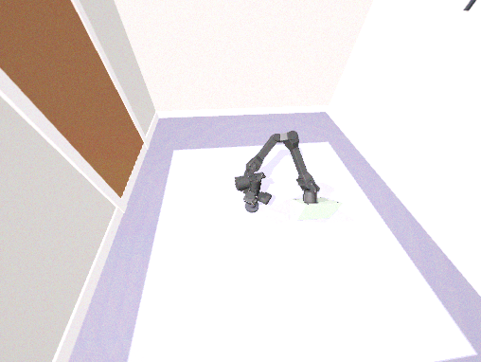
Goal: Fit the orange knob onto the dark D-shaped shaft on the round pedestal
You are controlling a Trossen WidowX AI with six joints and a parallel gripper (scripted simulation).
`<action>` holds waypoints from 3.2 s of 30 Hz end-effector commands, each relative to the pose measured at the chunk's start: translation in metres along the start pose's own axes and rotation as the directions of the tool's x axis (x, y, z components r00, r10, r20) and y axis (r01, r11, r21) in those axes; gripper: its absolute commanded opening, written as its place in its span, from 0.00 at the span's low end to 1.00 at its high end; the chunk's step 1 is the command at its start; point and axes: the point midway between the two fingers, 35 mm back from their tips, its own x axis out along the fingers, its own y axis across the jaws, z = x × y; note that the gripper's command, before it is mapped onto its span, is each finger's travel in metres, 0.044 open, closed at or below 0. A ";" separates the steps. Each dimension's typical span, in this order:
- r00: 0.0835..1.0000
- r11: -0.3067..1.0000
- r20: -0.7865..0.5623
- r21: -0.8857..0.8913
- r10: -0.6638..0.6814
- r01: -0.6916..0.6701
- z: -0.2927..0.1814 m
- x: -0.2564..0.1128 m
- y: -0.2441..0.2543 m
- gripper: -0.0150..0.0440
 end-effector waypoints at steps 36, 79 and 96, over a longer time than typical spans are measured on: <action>1.000 0.977 -0.001 -0.215 0.000 0.000 0.003 0.000 -0.005 0.25; 1.000 0.911 -0.002 -0.413 0.000 -0.001 -0.001 -0.003 -0.001 0.25; 1.000 0.805 -0.001 -0.593 0.000 -0.001 0.003 -0.003 -0.006 0.25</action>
